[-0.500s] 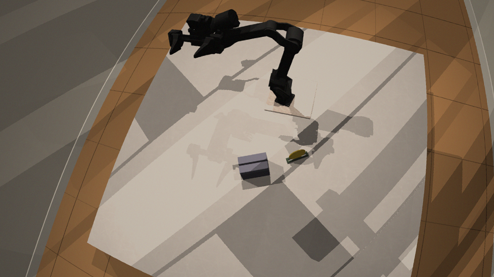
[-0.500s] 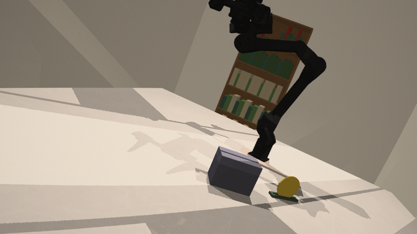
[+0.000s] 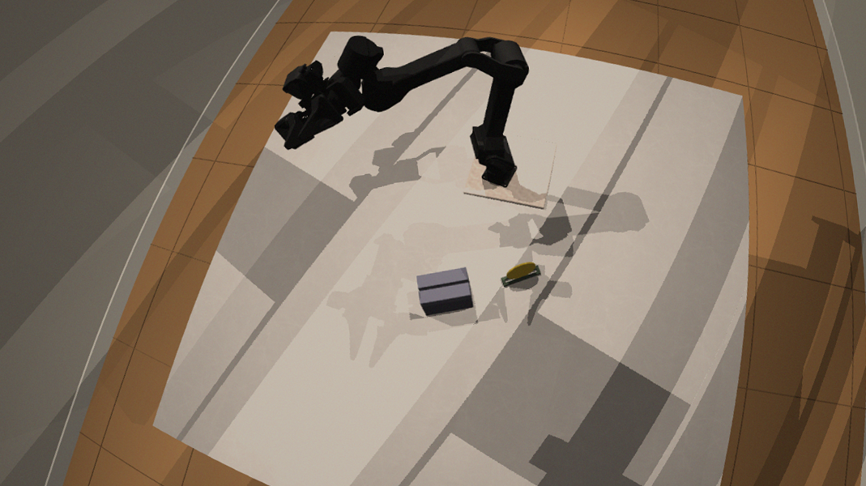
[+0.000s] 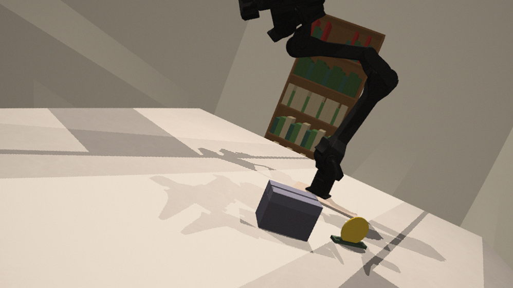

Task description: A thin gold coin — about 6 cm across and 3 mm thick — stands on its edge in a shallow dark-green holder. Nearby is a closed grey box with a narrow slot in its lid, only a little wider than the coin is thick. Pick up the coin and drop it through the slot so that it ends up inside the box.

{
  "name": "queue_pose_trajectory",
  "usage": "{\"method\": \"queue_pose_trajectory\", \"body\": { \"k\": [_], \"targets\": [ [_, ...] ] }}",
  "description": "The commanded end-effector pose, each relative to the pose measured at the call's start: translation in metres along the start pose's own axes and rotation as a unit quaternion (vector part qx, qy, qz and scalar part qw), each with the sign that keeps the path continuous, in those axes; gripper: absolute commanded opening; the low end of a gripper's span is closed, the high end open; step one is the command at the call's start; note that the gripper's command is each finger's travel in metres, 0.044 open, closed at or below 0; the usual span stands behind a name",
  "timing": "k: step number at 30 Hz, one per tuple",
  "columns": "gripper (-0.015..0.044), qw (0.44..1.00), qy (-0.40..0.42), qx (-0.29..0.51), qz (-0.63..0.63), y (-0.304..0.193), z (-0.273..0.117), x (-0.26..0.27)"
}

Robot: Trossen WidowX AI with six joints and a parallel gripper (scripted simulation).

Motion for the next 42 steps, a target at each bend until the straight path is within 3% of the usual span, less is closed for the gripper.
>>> {"method": "queue_pose_trajectory", "body": {
  "k": [1,13,22,32,42],
  "targets": [
    [0.0161,0.983,-0.04,0.033,0.175,-0.038,0.053,-0.019],
    [0.0161,0.905,-0.173,0.129,0.366,-0.136,0.112,-0.021],
    [0.0161,0.814,-0.323,0.229,0.425,-0.231,0.122,0.0],
    [0.0161,0.699,-0.506,0.346,0.368,-0.325,0.088,0.044],
    [0.0161,0.589,-0.658,0.439,0.168,-0.378,0.016,0.099]
  ]
}}
Point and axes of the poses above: the point midway between the two fingers, 35 mm back from their tips, its own z axis out along the fingers, its own x axis across the jaws, y = z × x, the point moved 7 cm from there along -z, back along the fingers, and after that the axes turned 11 degrees about z, right-handed, at the moved point
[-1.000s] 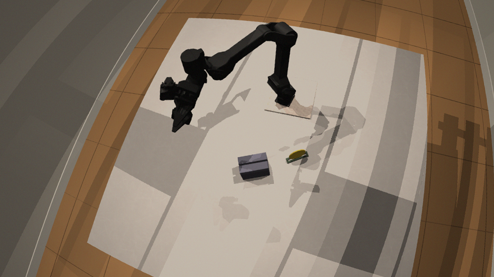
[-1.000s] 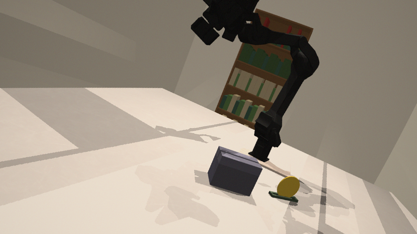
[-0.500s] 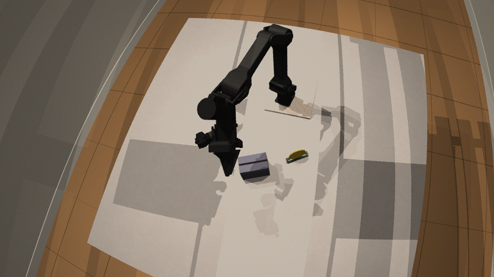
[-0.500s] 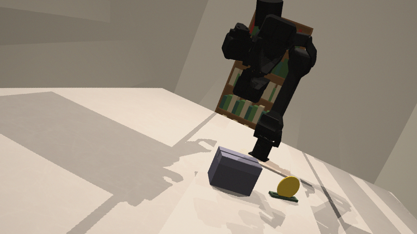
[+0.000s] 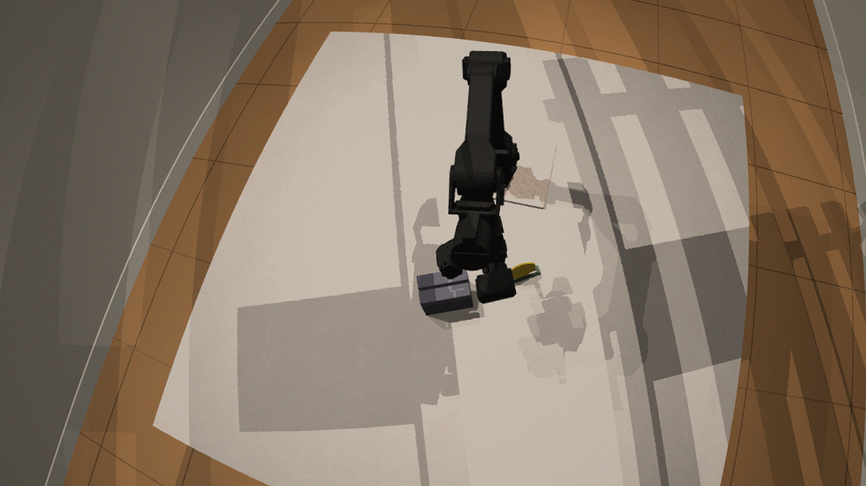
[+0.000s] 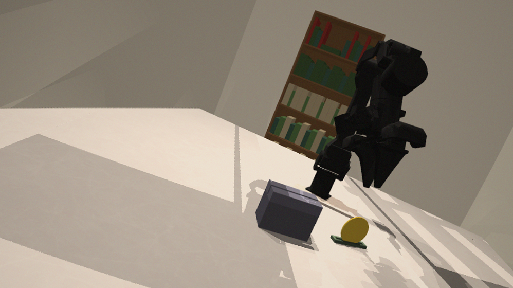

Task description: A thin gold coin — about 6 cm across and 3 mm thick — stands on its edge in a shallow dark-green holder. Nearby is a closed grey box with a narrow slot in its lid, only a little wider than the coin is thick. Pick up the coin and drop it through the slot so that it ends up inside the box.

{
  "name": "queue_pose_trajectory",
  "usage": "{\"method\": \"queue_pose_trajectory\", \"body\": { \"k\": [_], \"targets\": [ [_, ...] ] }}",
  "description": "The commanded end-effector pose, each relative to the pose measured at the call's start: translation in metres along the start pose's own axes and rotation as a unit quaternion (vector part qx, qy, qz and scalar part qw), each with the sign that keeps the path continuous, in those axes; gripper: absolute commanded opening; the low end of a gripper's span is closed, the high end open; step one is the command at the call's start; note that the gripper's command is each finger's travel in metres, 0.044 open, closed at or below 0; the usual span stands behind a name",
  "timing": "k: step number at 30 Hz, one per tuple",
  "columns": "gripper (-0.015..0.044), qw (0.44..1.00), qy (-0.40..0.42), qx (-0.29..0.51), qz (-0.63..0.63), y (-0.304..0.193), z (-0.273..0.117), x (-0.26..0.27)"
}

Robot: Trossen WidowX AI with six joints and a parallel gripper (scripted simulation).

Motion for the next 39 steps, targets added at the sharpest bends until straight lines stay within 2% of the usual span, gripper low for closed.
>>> {"method": "queue_pose_trajectory", "body": {
  "k": [1,12,17,39],
  "targets": [
    [0.0161,0.981,-0.173,-0.054,-0.07,-0.05,0.004,-0.04],
    [0.0161,0.978,-0.186,-0.06,-0.078,-0.054,0.002,-0.045],
    [0.0161,0.978,-0.186,-0.06,-0.078,-0.049,0.033,-0.057],
    [0.0161,0.978,-0.186,-0.06,-0.078,-0.045,0.063,-0.069]
  ]
}}
Point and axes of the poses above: the point midway between the two fingers, 35 mm back from their tips, its own z axis out along the fingers, its own x axis across the jaws, y = z × x, the point moved 7 cm from there along -z, back along the fingers, and after that the axes turned 11 degrees about z, right-handed, at the moved point
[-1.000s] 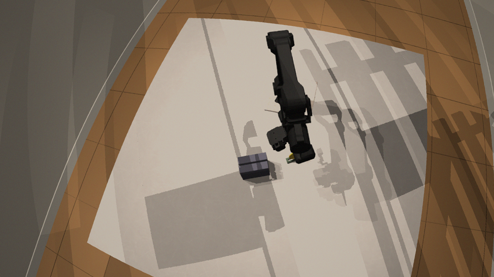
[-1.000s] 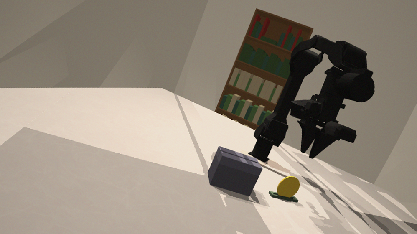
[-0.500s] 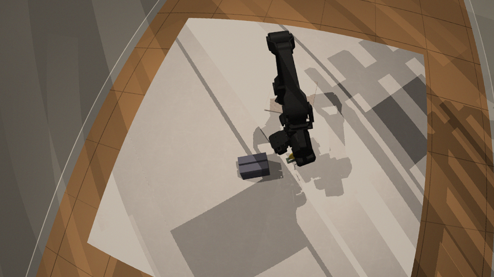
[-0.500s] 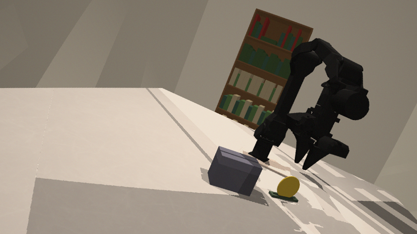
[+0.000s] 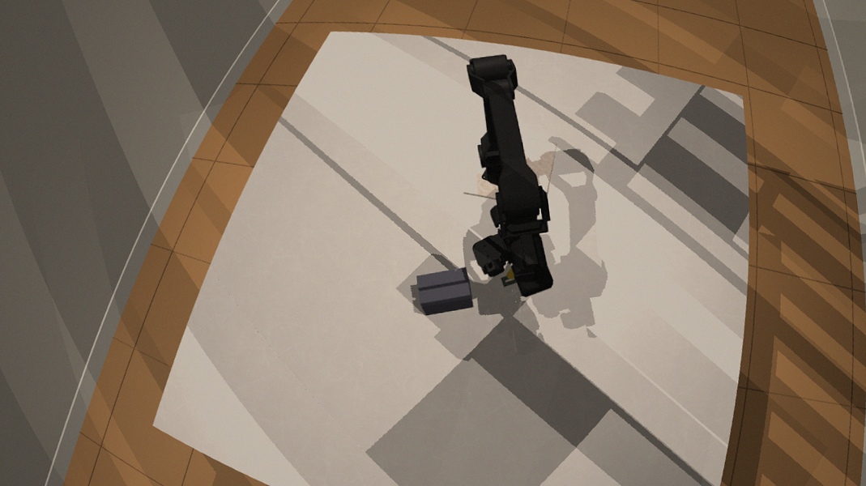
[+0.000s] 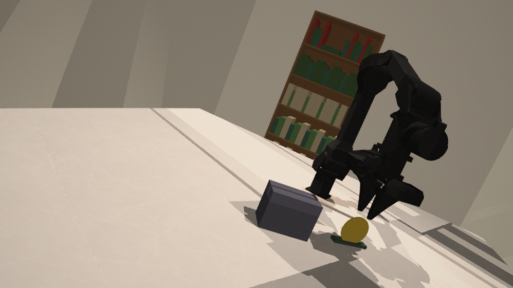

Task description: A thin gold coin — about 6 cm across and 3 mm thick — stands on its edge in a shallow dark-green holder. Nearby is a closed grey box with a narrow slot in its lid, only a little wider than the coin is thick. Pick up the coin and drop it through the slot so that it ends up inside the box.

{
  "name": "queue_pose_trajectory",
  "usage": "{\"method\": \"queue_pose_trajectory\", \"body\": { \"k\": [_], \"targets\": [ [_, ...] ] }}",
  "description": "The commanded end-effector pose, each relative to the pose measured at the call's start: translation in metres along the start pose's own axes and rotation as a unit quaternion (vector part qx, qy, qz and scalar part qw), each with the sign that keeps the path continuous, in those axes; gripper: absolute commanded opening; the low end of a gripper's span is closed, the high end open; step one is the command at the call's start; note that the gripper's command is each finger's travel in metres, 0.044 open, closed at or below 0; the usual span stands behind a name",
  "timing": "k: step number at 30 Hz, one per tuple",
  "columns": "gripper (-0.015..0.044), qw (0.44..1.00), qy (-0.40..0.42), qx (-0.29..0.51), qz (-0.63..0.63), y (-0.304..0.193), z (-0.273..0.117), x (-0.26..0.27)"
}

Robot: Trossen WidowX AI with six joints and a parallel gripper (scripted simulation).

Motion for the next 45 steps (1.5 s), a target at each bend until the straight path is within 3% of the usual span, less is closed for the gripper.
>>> {"method": "queue_pose_trajectory", "body": {
  "k": [1,36,42,45],
  "targets": [
    [0.0161,1.0,-0.006,-0.002,0.002,0.0,0.01,-0.001],
    [0.0161,1.0,-0.006,-0.002,0.002,0.0,0.063,-0.004],
    [0.0003,1.0,-0.006,-0.002,0.002,0.0,0.063,-0.004],
    [0.0,1.0,-0.006,-0.002,0.002,0.0,0.063,-0.004]
  ]
}}
Point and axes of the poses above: the point midway between the two fingers, 35 mm back from their tips, its own z axis out along the fingers, its own x axis across the jaws, y = z × x, the point moved 7 cm from there along -z, back along the fingers, and after that the axes turned 11 degrees about z, right-handed, at the moved point
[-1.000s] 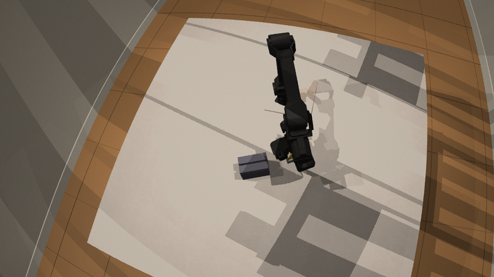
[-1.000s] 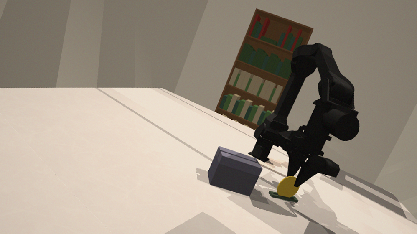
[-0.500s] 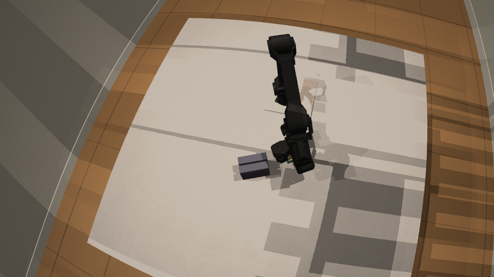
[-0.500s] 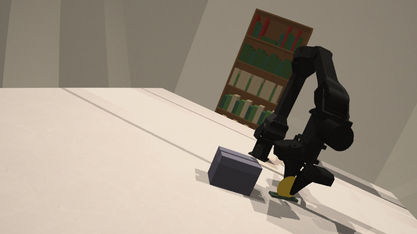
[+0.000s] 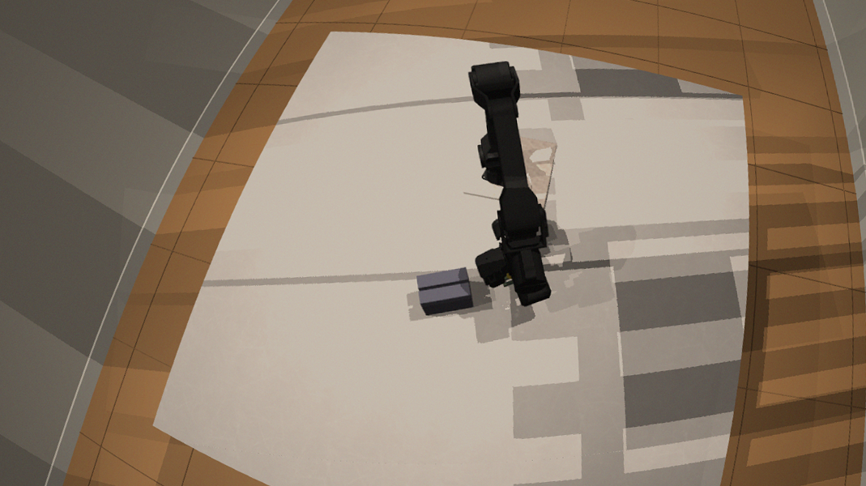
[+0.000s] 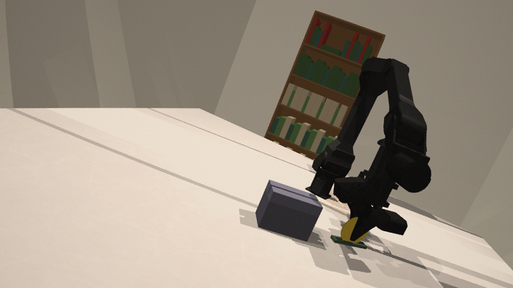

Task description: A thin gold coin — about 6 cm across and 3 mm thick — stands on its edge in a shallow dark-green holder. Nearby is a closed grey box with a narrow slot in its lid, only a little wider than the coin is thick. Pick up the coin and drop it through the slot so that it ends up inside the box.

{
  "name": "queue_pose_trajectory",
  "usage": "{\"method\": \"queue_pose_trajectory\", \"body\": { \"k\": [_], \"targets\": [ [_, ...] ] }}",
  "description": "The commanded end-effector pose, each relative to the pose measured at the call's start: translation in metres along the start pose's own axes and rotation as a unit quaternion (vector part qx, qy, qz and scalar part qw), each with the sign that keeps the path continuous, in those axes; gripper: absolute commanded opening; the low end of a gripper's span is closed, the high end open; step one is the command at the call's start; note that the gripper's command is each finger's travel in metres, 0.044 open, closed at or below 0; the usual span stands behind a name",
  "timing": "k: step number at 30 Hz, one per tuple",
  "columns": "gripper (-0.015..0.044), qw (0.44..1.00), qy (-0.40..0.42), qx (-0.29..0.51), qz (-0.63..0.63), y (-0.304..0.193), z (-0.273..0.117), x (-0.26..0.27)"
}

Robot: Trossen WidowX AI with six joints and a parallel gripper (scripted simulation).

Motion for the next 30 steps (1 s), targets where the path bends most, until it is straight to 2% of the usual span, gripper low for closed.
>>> {"method": "queue_pose_trajectory", "body": {
  "k": [1,9,30],
  "targets": [
    [0.0,1.0,-0.003,-0.002,0.002,0.0,0.002,-0.001],
    [0.0,1.0,-0.002,-0.002,0.002,0.0,0.0,0.0],
    [0.0,1.0,-0.002,-0.002,0.002,0.0,-0.051,0.004]
  ]
}}
Point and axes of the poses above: the point midway between the two fingers, 35 mm back from their tips, its own z axis out along the fingers, its own x axis across the jaws, y = z × x, the point moved 7 cm from there along -z, back along the fingers, and after that the axes turned 11 degrees about z, right-handed, at the moved point
